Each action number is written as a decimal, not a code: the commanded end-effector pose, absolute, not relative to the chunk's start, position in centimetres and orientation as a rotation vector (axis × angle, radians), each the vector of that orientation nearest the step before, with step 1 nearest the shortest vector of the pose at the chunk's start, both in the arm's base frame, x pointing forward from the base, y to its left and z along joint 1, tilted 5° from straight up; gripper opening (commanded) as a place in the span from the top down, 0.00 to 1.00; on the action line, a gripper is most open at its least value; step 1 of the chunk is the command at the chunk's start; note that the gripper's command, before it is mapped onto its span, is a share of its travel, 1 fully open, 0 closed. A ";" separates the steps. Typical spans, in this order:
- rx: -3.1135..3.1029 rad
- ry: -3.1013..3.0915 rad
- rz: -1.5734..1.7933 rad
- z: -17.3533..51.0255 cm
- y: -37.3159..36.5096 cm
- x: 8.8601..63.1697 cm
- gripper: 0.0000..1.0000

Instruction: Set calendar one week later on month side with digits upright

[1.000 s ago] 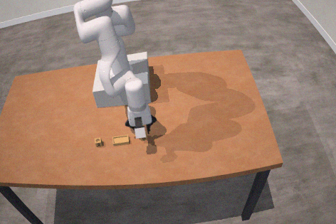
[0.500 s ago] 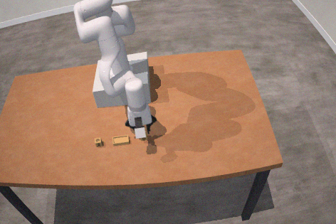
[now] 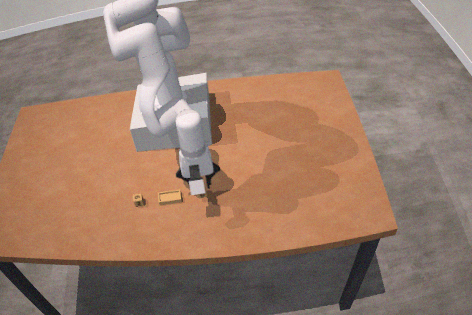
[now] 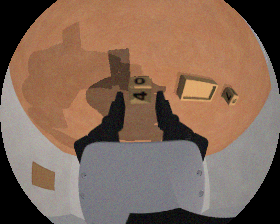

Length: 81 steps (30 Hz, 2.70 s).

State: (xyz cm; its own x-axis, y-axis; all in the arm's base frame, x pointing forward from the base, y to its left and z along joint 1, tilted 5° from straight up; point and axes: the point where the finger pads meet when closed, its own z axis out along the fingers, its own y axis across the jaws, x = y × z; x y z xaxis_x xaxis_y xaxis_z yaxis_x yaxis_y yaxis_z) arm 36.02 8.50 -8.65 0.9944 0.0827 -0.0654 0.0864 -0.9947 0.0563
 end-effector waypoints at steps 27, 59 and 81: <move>3.079 0.131 -0.092 -8.6 8.5 36.2 0.51; 3.079 0.131 -0.092 -10.9 8.4 36.1 0.51; 3.079 0.131 -0.092 -11.4 8.4 36.0 0.51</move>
State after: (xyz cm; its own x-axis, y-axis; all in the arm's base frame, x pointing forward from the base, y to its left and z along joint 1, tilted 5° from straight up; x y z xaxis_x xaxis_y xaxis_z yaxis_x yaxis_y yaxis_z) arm 35.89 8.33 -11.46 0.9944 0.0827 -0.0653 0.0864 -0.9947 0.0564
